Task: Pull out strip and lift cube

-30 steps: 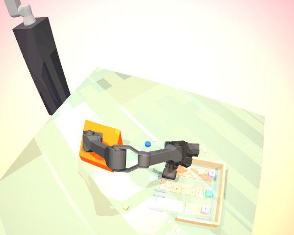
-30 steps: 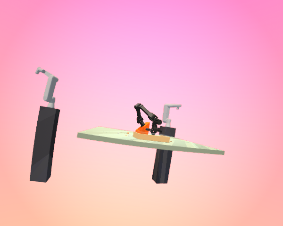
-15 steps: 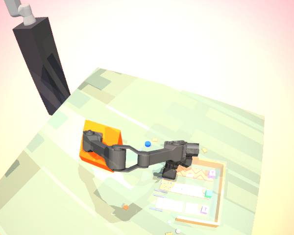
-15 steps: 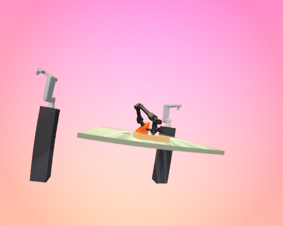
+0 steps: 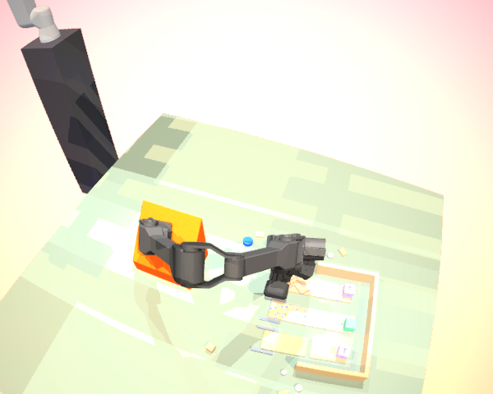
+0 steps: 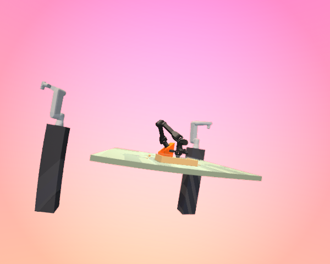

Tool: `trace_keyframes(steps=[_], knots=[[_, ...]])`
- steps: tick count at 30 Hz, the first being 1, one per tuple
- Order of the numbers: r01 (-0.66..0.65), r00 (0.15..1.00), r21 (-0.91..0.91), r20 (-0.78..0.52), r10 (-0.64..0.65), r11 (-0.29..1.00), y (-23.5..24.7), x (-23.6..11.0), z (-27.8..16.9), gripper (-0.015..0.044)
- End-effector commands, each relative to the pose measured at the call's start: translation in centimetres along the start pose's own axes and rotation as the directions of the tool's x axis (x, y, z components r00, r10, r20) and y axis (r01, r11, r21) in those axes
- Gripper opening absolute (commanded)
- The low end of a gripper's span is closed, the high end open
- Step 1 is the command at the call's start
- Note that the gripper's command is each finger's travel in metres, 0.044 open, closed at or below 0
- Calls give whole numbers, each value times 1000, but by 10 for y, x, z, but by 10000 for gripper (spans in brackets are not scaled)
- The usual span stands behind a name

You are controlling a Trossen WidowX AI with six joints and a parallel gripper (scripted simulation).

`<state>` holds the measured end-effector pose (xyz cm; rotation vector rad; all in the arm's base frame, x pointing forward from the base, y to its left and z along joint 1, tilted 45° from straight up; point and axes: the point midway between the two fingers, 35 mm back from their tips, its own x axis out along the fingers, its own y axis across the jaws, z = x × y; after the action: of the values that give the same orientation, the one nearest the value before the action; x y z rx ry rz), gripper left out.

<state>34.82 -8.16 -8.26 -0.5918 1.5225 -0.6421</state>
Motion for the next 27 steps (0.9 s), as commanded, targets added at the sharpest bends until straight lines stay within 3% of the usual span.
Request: trace_keyframes(steps=[1, 27], knots=[[-1, 1000, -2, -19, 1, 1000, 0, 5, -13, 0], [-1, 1000, -4, -21, 1, 1000, 0, 5, -52, 0]])
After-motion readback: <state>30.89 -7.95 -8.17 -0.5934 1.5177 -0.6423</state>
